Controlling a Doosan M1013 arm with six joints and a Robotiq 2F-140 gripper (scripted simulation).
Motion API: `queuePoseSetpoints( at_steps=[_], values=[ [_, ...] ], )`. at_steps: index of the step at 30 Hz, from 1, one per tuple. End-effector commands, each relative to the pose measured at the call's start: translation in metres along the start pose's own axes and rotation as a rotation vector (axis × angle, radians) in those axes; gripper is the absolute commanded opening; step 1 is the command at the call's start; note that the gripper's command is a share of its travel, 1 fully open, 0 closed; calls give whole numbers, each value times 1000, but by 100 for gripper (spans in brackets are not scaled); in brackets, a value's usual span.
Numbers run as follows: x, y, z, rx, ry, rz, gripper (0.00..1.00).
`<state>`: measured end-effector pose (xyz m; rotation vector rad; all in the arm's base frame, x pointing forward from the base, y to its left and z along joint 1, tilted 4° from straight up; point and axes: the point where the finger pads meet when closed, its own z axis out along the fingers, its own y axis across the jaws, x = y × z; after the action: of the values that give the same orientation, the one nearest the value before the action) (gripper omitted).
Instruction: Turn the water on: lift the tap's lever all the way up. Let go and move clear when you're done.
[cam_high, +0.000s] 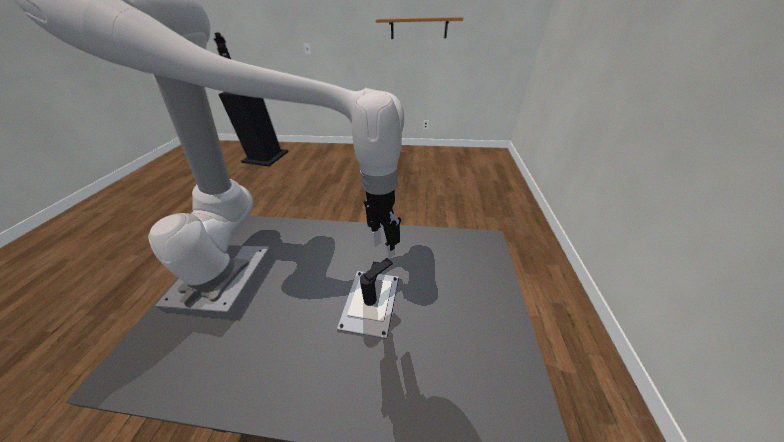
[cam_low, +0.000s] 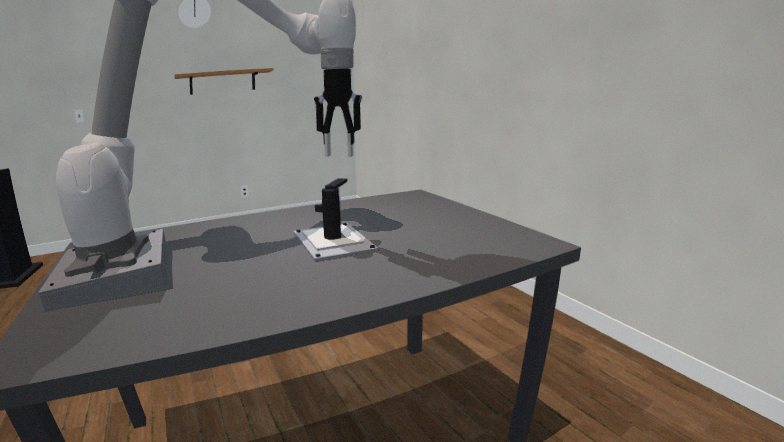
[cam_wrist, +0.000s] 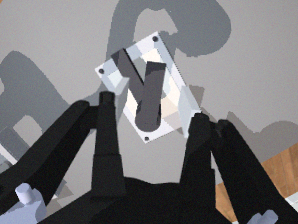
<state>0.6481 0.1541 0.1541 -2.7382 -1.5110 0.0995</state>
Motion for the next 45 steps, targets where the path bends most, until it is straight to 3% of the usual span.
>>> queuePoseSetpoints(
  at_steps=[1,25,45],
  values=[
    [0,0,0,0,0,0,40],
    [0,0,2,0,0,0,40],
    [0,0,24,0,0,0,40]
  ],
)
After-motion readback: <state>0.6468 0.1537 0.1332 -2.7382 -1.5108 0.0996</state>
